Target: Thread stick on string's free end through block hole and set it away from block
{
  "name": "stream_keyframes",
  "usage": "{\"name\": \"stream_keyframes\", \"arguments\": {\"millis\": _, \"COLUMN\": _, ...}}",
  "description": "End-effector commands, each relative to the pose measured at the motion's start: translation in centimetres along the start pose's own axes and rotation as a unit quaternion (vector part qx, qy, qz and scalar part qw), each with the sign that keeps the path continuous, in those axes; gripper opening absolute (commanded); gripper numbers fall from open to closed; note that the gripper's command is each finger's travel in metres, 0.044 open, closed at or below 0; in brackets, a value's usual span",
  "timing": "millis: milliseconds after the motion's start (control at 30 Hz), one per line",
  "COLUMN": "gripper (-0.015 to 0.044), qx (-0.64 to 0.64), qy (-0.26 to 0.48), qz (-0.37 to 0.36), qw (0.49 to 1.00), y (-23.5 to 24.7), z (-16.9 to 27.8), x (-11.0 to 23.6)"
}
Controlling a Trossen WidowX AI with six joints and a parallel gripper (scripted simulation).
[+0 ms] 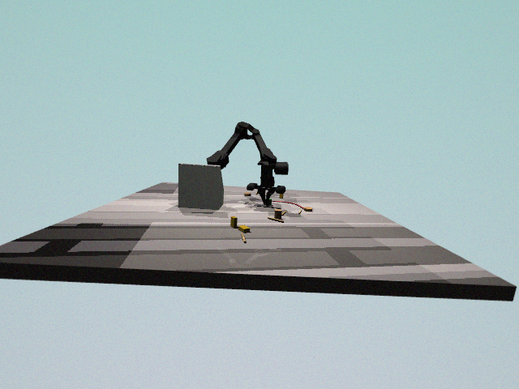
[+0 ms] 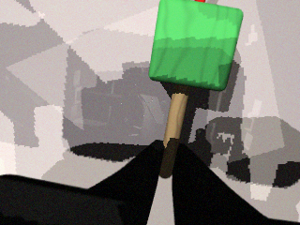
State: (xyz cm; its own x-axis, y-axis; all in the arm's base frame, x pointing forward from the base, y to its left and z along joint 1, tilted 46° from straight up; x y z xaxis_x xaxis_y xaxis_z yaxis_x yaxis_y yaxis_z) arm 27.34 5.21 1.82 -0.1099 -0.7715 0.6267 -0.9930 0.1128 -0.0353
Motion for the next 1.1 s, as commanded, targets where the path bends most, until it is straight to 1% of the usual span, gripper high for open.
{"name": "stream_keyframes", "arguments": {"millis": 0, "gripper": 0.0000, "qx": 0.001, "qy": -0.002, "qz": 0.000, "qw": 1.000, "y": 0.2, "z": 0.6, "x": 0.0}}
{"name": "stream_keyframes", "arguments": {"millis": 1067, "gripper": 0.0000, "qx": 0.000, "qy": 0.000, "qz": 0.002, "qw": 1.000, "y": 1.2, "z": 4.6, "x": 0.4}}
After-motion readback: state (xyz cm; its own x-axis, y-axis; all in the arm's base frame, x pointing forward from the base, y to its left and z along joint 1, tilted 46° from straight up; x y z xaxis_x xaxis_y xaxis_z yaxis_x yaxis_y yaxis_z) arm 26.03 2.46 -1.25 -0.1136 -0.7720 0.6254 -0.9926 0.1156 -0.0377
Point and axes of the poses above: the point midway between the two fingers, 35 mm back from their tips, its own x axis back along the fingers, its own y axis across the jaws, z = x × y, the point moved 5 cm from there along x, back along the fingers, and after that the axes turned 15 degrees about x, right-handed, at the moved point
